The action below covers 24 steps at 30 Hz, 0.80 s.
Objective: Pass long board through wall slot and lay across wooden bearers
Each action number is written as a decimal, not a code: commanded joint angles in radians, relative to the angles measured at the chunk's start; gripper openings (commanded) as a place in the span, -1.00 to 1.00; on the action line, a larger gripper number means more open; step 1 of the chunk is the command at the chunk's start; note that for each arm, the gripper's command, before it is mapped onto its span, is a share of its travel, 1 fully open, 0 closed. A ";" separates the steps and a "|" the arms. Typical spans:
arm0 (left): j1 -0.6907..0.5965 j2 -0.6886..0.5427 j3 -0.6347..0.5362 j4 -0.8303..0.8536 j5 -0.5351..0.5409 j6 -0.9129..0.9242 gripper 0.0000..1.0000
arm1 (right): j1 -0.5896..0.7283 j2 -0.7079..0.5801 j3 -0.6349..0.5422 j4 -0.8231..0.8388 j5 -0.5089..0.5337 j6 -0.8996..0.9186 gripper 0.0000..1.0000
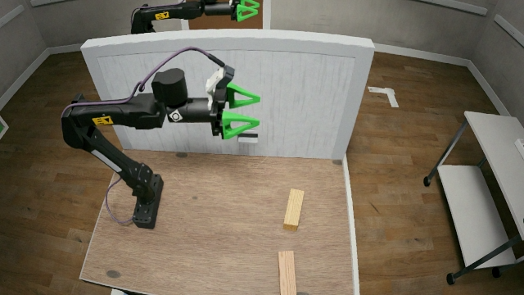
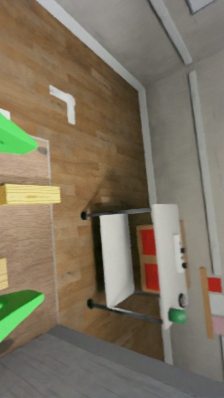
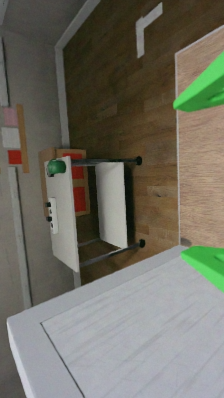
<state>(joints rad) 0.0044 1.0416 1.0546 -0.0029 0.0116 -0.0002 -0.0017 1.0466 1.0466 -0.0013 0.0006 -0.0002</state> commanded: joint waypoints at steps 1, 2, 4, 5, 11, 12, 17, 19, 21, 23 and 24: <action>-0.010 0.022 0.036 0.018 -0.017 -0.012 0.57 | 0.006 0.009 0.052 0.016 0.002 0.008 0.56; -0.011 0.013 0.030 0.024 -0.018 -0.012 0.57 | 0.007 0.009 0.052 0.017 0.001 0.008 0.56; -0.007 0.006 0.014 0.025 -0.020 -0.012 0.57 | 0.006 -0.004 0.052 0.020 -0.001 0.008 0.56; -0.008 0.010 -0.003 0.027 -0.021 -0.010 0.57 | 0.004 -0.005 0.051 0.022 -0.001 0.008 0.56; 0.008 -0.024 -0.013 0.018 -0.024 -0.003 0.57 | -0.006 -0.008 0.051 0.027 -0.003 0.008 0.56; 0.005 -0.027 0.000 0.019 -0.025 -0.001 0.57 | -0.009 -0.009 0.051 0.028 -0.004 0.008 0.56; 0.006 -0.021 -0.017 0.021 -0.025 0.005 0.57 | -0.010 -0.013 0.050 0.035 -0.008 0.008 0.56; 0.006 -0.019 -0.008 0.022 -0.021 0.006 0.57 | -0.003 -0.014 0.050 0.038 -0.007 0.009 0.56; 0.005 -0.018 -0.018 0.023 -0.019 0.006 0.57 | -0.003 -0.016 0.050 0.041 -0.005 0.009 0.56; 0.003 -0.016 -0.003 0.022 -0.017 0.006 0.57 | -0.002 -0.018 0.049 0.044 -0.003 0.009 0.56; 0.002 -0.016 -0.002 0.023 -0.016 0.006 0.57 | -0.001 -0.019 0.049 0.045 -0.003 0.009 0.56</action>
<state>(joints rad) 0.0010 1.0470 1.0481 -0.0006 -0.0010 -0.0010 -0.0013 1.0473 1.0466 -0.0013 -0.0010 -0.0002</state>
